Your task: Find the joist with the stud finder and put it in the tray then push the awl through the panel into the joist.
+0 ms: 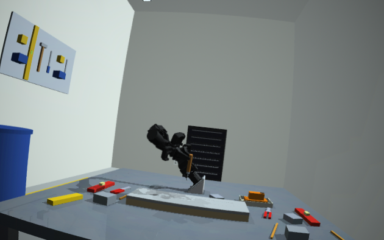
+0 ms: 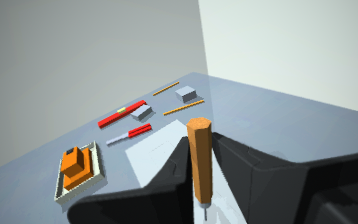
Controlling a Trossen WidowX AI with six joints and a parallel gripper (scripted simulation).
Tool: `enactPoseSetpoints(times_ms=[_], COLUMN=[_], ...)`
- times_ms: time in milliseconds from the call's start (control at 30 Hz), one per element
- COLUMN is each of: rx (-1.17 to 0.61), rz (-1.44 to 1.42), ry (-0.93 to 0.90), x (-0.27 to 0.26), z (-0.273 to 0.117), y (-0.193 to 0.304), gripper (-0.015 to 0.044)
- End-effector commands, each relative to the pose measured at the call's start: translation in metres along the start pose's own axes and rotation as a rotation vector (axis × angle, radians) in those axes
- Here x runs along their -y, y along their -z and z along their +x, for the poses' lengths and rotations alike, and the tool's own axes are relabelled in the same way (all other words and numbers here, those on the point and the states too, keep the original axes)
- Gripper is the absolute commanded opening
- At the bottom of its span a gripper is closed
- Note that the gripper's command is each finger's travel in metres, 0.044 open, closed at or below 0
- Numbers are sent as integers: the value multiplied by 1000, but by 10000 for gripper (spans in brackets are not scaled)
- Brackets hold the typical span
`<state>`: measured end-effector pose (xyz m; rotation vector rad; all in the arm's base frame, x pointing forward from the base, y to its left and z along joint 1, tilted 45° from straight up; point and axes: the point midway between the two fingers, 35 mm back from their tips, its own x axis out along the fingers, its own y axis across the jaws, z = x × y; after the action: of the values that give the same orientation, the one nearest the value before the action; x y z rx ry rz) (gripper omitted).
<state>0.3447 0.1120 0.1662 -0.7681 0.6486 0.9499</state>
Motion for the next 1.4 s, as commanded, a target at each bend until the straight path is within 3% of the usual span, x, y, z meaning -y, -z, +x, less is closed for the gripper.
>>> enactPoseSetpoints(times_ms=[0, 867, 1367], rx=[10, 113, 117], rz=[-36, -199, -202], ry=[-73, -470, -479], x=[-2, -30, -30], z=[16, 109, 113], y=[-3, -3, 4], gripper=[0, 0, 0])
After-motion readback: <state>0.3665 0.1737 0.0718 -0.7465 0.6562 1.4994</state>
